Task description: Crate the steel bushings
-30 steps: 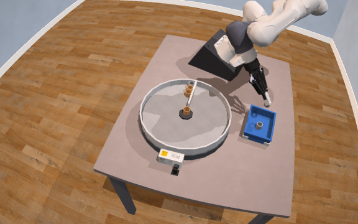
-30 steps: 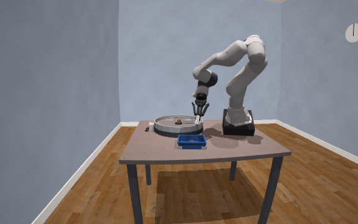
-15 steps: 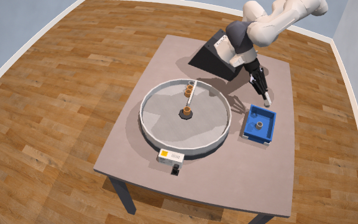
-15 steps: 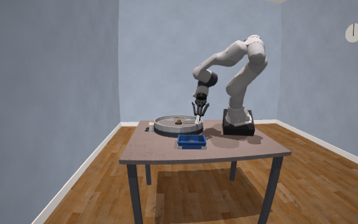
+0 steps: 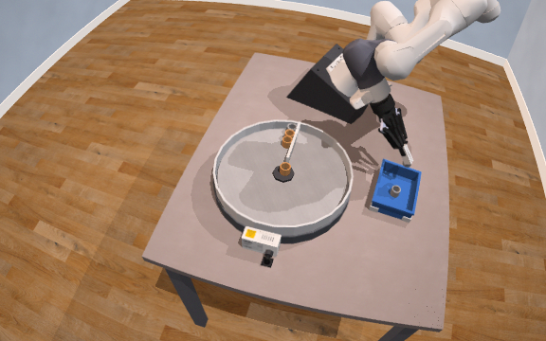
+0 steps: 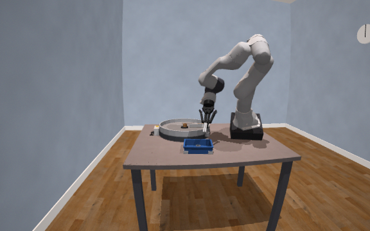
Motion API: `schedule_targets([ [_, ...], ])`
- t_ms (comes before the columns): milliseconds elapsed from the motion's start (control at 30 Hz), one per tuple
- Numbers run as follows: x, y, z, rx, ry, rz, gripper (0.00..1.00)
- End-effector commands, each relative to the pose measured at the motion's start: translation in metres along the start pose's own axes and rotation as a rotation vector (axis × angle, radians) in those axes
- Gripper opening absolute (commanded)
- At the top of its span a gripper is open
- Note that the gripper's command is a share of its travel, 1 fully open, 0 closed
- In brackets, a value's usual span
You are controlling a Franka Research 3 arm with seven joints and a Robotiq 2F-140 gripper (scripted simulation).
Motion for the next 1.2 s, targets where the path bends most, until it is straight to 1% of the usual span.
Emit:
schedule_targets([
  [0,0.012,0.018,-0.004,-0.027,0.018,0.007,0.00],
  [133,0.026,0.031,-0.007,-0.027,0.018,0.007,0.00],
  [233,0.031,0.034,-0.008,-0.027,0.018,0.007,0.00],
  [1167,0.031,0.035,-0.008,-0.027,0.018,0.007,0.00],
])
Point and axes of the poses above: the point where the finger pads meet when closed, its own x axis out along the fingers, its own z axis across the jaws, y = z × x, the point moved 5 cm from there along -x, back along the fingers, and after that the axes turned 12 degrees about x, right-handed, at the moved point
